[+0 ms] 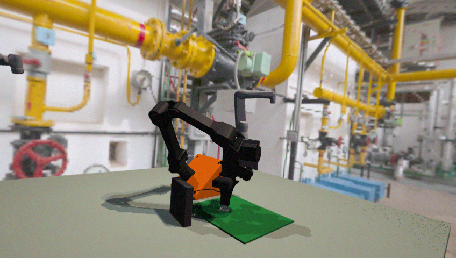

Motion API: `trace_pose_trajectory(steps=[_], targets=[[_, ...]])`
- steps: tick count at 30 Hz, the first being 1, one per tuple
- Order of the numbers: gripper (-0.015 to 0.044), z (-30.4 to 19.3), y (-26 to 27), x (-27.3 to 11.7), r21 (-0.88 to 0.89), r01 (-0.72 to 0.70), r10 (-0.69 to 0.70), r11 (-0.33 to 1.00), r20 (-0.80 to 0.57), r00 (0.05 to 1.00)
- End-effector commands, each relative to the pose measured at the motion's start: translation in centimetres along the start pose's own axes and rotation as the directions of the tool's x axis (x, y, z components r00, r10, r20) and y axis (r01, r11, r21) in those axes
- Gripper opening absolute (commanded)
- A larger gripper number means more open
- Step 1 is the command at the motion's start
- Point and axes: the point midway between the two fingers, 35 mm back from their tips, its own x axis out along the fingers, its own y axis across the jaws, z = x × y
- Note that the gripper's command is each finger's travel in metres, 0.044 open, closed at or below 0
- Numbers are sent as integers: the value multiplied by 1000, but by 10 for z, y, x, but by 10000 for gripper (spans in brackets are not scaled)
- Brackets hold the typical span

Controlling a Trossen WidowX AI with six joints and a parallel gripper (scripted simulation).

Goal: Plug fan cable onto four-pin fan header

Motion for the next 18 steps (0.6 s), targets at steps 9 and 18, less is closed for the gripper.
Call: trace_pose_trajectory(steps=[9,18], targets=[[0,0,0,5,-5,5,-5,1000,-1,1000],[0,-1,0,11,-5,5,-5,1000,-1,1000]])
